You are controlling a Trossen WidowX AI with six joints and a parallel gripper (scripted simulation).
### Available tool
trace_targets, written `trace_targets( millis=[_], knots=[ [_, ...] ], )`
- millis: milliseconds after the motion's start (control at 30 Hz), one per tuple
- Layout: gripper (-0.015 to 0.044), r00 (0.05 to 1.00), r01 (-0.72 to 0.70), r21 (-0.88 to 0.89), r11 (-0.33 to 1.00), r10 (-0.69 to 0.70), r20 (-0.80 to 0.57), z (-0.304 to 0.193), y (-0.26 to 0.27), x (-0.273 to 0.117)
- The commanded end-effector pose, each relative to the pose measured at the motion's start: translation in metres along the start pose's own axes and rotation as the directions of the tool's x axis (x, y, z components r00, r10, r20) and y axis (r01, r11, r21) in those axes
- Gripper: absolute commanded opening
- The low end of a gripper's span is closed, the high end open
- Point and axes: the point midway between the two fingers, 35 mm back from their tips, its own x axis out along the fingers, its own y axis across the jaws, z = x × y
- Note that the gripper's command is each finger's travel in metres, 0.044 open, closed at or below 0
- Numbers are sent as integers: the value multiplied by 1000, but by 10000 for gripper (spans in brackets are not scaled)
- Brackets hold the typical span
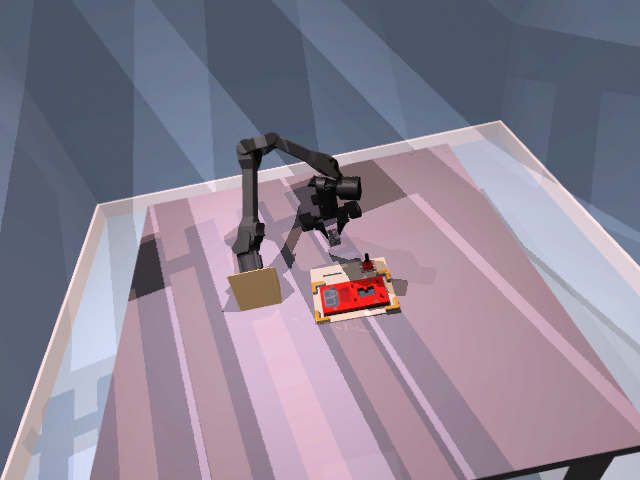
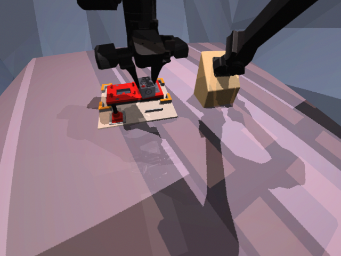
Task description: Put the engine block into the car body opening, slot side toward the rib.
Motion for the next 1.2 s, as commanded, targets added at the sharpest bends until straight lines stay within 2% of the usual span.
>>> trace_targets(
  millis=[0,267,567,1167],
  knots=[
    [0,1000,2,98,995,-2,-5,-10,-6,2],
    [0,1000,4,320,947,-3,-3,-30,-17,8],
    [0,1000,4,548,836,-4,-1,-53,-27,16],
    [0,1000,-1,889,458,-7,4,-103,-43,37]
  ],
)
